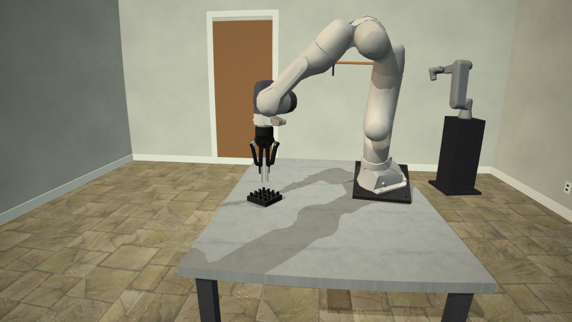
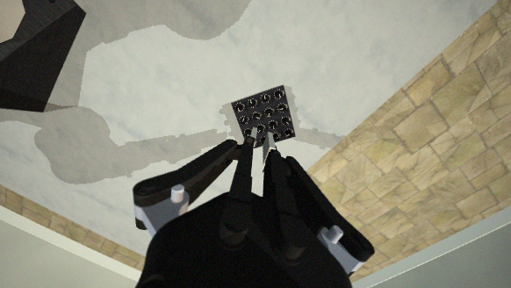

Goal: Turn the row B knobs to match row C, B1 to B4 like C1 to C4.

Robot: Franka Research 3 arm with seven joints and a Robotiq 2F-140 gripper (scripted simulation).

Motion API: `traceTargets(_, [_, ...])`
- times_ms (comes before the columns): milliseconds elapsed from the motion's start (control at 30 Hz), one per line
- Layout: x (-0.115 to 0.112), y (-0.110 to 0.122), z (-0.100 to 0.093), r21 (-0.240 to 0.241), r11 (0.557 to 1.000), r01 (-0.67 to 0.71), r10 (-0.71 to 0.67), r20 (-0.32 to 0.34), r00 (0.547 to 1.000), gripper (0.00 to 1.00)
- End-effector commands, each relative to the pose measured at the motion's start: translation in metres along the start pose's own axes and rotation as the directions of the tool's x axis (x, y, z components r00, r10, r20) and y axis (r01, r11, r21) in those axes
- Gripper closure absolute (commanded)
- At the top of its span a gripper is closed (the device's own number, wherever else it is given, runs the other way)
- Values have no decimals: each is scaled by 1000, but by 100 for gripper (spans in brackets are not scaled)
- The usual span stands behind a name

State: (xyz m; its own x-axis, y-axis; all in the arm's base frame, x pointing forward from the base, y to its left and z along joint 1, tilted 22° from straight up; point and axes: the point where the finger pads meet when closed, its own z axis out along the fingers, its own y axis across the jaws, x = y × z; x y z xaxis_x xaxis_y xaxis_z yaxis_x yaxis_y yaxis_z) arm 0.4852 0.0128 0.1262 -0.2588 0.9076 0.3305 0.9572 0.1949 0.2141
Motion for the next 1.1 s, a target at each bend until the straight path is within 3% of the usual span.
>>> traceTargets(0, [0, 0, -1, 13, 990, -140, 140, 9, 990, 88])
traceTargets(600, [0, 0, -3, 11, 925, -381, 380, 12, 925, 88])
traceTargets(1067, [0, 0, -4, 8, 811, -585, 585, 15, 811, 88])
